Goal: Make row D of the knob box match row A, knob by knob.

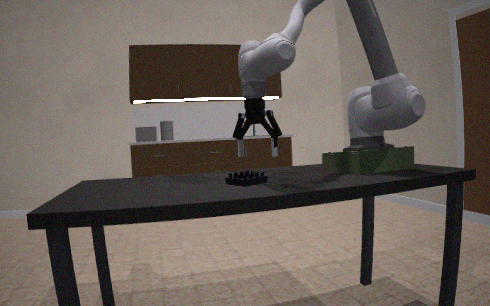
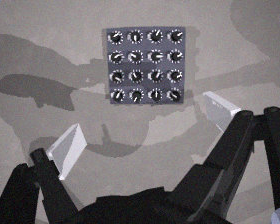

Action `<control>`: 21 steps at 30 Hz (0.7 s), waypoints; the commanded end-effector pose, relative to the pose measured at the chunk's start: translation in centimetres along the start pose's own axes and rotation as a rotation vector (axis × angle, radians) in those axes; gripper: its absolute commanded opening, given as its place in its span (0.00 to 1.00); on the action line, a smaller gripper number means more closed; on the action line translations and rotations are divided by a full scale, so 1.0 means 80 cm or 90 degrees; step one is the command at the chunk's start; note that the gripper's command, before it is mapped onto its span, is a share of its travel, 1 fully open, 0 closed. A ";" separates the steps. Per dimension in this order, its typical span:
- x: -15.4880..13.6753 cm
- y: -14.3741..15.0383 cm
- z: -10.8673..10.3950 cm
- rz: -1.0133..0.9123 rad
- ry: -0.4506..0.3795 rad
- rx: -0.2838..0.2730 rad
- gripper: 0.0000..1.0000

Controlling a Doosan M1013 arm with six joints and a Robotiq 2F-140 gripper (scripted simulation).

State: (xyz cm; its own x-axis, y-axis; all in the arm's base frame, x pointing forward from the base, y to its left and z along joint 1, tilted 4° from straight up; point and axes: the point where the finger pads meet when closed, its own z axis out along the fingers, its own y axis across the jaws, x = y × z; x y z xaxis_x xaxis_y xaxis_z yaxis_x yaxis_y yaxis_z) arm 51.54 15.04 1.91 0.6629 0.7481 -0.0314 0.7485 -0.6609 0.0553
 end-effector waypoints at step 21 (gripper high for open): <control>-0.051 -0.010 0.000 -0.001 0.001 -0.004 1.00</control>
State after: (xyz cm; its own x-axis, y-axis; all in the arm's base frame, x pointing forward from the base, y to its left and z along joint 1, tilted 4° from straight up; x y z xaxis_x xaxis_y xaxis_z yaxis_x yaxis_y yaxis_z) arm 48.58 13.00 1.88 0.6660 0.7453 -0.0317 0.7457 -0.6640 0.0559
